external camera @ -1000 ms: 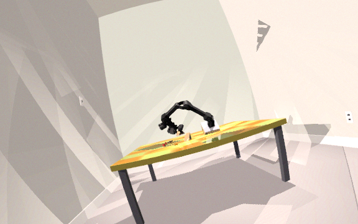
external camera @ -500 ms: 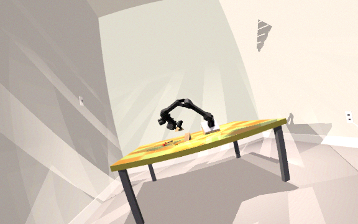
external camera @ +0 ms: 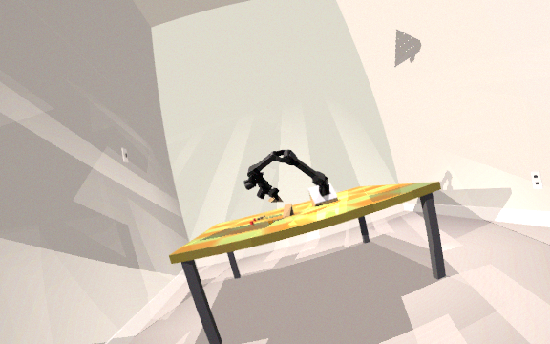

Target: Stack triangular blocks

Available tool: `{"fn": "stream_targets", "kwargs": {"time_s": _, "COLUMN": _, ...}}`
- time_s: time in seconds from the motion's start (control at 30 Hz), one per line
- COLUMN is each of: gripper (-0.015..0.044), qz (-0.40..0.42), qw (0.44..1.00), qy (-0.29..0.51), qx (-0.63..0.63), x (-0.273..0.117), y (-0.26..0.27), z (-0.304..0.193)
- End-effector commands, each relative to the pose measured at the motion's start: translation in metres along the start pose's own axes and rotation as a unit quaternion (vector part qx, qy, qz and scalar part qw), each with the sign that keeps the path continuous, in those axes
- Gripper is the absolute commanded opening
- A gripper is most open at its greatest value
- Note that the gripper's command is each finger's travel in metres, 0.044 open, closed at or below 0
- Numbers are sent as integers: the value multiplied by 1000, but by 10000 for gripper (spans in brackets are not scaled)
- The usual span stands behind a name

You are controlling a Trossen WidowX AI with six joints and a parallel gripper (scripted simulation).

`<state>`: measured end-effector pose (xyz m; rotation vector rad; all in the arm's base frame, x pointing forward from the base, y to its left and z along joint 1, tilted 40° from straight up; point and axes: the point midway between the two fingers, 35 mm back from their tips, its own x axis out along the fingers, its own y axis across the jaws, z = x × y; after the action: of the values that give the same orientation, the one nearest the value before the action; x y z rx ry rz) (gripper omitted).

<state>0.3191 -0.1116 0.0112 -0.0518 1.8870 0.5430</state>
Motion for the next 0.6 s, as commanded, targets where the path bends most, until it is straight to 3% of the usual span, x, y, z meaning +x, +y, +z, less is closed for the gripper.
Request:
{"fn": "stream_targets", "kwargs": {"time_s": 0.0, "gripper": 0, "qz": 13, "qw": 998, "qy": -9, "qx": 59, "x": 3, "y": 0, "z": -2}}
{"fn": "stream_targets", "kwargs": {"time_s": 0.57, "gripper": 0, "qz": 77, "qw": 937, "qy": -45, "qx": 337, "x": 6, "y": -2, "z": -6}}
